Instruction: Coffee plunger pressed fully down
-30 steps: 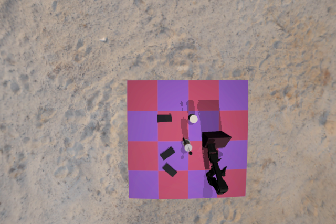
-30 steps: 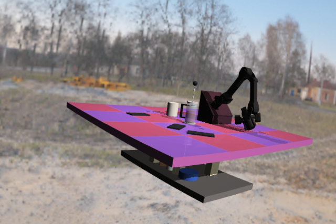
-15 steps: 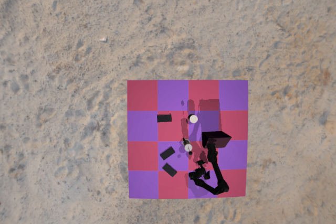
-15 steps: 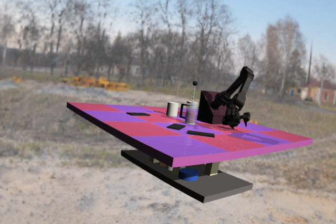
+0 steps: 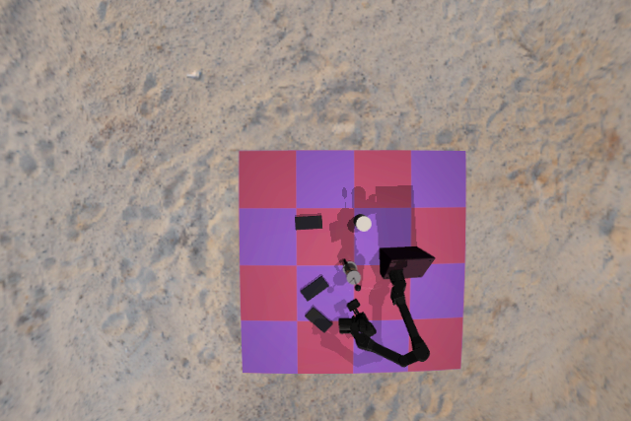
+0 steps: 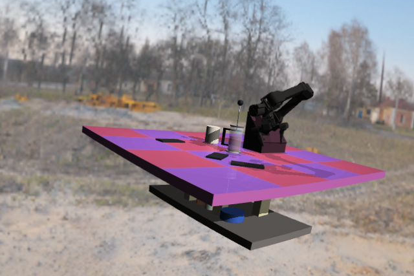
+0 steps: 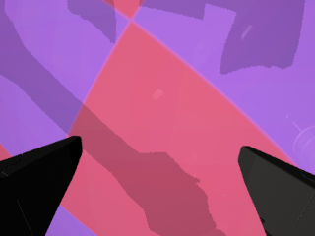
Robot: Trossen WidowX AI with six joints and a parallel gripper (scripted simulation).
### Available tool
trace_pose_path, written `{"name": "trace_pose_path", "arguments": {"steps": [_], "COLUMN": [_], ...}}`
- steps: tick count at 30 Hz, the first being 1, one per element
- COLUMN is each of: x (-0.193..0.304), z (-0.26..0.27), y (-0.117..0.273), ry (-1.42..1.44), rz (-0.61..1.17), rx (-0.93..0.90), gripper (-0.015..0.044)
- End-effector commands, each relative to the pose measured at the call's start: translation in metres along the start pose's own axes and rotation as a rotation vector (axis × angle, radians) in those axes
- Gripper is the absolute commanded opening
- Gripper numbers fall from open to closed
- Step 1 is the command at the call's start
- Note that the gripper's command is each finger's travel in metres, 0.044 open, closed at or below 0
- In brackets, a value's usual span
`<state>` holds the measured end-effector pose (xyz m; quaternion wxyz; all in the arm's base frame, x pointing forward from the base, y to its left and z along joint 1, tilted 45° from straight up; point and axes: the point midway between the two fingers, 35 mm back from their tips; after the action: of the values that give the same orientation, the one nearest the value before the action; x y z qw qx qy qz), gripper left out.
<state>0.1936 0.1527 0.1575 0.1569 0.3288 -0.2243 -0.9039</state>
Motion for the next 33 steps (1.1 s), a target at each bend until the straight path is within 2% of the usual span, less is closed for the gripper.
{"name": "trace_pose_path", "arguments": {"steps": [1, 11, 16, 23, 33], "x": [-0.005, 0.013, 0.023, 0.048, 0.122], "z": [-0.021, -0.080, -0.090, -0.096, -0.082], "y": [0.031, 0.141, 0.171, 0.203, 0.254], "ry": [0.044, 0.084, 0.123, 0.068, -0.118], "rz": [-0.095, -0.348, -0.356, -0.451, -0.803], "rx": [0.085, 0.429, 0.557, 0.629, 0.751], "gripper": [0.0440, 0.0440, 0.0440, 0.0440, 0.0440]}}
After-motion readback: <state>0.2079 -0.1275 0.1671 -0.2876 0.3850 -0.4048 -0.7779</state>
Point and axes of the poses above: the point midway between the two fingers, 35 mm back from their tips, its own y axis back along the fingers, its own z axis across the jaws, x = y × z, and after that the axes turned 13 degrees about y, right-handed
